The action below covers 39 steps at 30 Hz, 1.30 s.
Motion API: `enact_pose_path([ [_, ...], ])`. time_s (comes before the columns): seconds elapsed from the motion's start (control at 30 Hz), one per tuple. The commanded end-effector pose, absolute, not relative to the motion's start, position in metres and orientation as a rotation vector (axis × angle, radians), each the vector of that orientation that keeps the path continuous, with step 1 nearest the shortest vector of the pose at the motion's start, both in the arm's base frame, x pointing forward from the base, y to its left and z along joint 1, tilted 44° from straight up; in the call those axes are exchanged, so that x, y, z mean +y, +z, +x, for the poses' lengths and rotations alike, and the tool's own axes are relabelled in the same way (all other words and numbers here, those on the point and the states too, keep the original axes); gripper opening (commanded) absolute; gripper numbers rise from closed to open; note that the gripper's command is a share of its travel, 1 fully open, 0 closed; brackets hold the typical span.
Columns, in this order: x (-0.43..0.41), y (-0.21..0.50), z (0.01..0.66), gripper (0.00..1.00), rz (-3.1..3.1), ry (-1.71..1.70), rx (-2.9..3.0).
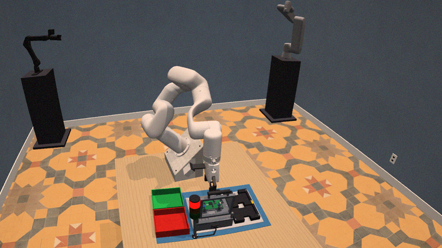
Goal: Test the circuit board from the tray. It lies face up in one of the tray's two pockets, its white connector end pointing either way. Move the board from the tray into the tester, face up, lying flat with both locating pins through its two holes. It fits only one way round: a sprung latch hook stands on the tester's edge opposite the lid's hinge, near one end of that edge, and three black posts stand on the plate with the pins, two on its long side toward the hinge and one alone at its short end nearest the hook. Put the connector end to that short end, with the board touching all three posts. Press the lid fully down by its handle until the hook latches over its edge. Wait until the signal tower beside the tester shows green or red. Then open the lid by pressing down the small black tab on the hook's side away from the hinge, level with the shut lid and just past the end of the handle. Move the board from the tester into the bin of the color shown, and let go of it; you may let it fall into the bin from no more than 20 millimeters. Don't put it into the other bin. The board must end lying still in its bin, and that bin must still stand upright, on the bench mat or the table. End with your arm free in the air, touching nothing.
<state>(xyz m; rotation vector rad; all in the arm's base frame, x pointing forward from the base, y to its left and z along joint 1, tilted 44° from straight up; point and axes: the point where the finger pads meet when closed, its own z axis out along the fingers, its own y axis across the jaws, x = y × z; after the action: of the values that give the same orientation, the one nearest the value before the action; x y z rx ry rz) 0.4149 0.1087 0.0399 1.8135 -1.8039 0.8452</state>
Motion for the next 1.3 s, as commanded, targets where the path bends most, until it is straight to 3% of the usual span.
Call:
enact_pose_path([
  [0.0,0.09,0.017,0.421,1.0,1.821,0.846,-1.804],
  [1.27,0.053,-0.022,0.428,1.0,1.821,0.846,-1.804],
])
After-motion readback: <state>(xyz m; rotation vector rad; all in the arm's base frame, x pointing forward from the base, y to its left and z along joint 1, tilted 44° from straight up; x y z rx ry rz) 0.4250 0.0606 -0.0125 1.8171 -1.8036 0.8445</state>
